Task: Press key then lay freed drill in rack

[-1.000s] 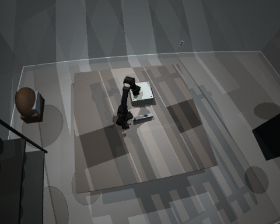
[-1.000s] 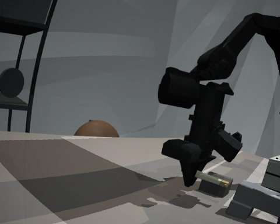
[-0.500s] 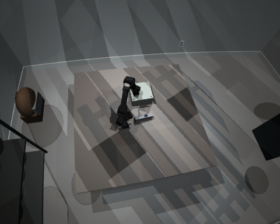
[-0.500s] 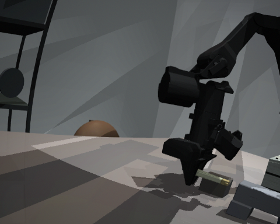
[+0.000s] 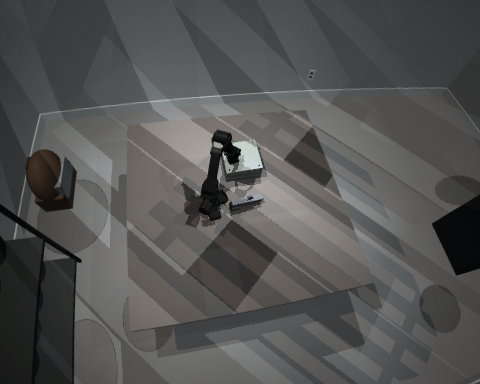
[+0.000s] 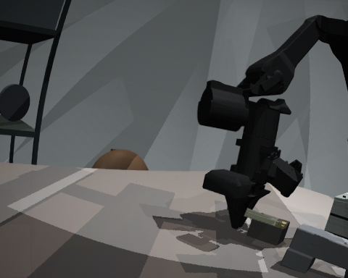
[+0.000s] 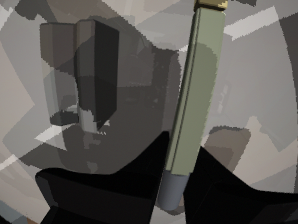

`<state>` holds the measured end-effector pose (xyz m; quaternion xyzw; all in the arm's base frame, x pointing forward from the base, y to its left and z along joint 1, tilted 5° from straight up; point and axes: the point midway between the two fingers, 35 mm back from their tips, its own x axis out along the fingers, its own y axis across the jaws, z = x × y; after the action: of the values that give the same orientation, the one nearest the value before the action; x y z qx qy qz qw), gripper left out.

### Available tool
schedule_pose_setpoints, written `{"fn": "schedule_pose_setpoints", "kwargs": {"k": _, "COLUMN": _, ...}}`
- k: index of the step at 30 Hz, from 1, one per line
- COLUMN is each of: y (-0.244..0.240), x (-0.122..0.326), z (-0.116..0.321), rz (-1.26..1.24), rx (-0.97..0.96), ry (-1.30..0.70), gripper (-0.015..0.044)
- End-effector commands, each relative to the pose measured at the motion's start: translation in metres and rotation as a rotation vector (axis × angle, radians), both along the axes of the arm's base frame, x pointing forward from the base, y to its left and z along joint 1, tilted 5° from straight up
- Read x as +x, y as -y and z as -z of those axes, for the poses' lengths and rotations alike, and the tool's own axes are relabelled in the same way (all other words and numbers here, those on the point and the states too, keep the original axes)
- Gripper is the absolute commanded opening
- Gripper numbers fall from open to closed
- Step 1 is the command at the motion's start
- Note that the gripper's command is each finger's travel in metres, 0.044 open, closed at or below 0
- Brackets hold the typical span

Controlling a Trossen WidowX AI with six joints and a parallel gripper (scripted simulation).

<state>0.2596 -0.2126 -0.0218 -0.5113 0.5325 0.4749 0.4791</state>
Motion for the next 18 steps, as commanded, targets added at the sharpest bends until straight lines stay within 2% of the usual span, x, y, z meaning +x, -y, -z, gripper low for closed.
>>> {"fn": "schedule_pose_setpoints", "kwargs": {"k": 1, "y": -0.0004, "x": 0.0002, "z": -0.0033, "rz": -0.002, "rx": -0.002, "ry": 0.005, "gripper": 0.0000}}
{"fn": "schedule_pose_setpoints", "kwargs": {"k": 18, "y": -0.0015, "x": -0.0002, "z": -0.0067, "rz": -0.002, "rx": -0.002, "ry": 0.005, "gripper": 0.0000}}
